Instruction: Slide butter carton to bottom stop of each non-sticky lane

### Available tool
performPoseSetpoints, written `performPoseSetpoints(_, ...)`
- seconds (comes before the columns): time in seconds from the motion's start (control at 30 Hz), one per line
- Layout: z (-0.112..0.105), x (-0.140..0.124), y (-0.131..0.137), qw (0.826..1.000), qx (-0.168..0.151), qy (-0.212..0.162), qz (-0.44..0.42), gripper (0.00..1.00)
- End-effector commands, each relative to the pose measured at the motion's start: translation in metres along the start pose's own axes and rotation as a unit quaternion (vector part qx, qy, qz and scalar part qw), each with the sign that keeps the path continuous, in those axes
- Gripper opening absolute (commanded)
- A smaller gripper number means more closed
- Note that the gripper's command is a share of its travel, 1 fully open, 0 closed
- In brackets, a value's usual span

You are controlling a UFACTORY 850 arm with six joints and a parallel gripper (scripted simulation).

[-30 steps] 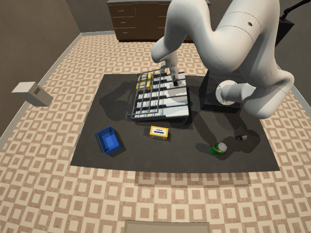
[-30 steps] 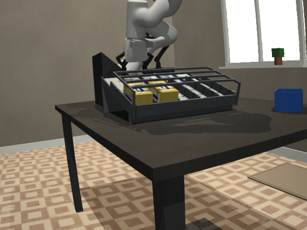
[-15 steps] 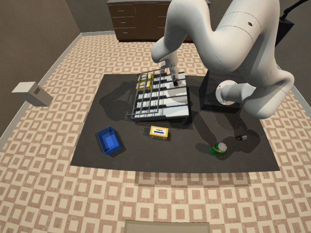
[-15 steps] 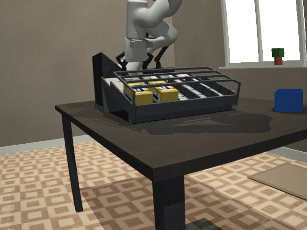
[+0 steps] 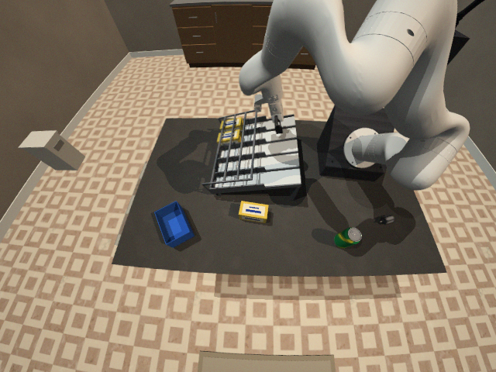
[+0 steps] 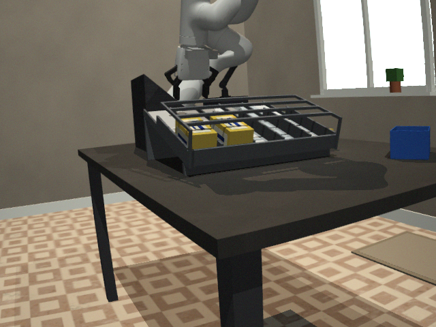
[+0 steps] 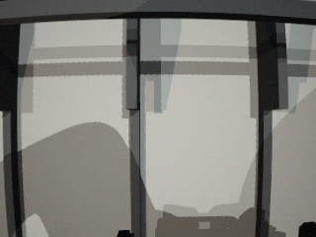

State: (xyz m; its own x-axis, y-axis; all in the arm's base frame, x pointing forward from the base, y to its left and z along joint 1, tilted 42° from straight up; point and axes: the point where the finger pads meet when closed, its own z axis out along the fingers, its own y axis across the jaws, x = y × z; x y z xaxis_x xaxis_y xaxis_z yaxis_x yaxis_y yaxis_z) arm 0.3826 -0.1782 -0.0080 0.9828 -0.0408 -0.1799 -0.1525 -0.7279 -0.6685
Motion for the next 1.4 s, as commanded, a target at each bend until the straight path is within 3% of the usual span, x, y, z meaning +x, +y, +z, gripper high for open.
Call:
performPoseSetpoints(0.0,-0.003,0.000,0.000,1.000,0.001,0.000,0.000,1.00)
performPoseSetpoints(0.3,-0.003,0.000,0.000,1.000,0.001,0.000,0.000,1.00)
performPoseSetpoints(0.33,-0.068,-0.015,0.000,0.990,0.000,0.139,0.001,1.00)
performPoseSetpoints(0.43,-0.073,-0.018,0.000,0.989,0.000,0.147,0.001,1.00)
performPoseSetpoints(0.53,-0.099,-0.029,0.000,0.989,0.000,0.147,0.001,1.00)
performPoseSetpoints(0.87,-0.099,-0.029,0.000,0.989,0.000,0.147,0.001,1.00)
performPoseSetpoints(0.9,-0.097,-0.029,0.000,0.989,0.000,0.145,0.001,0.90)
performPoseSetpoints(1.37,-0.097,-0.029,0.000,0.989,0.000,0.145,0.001,0.90)
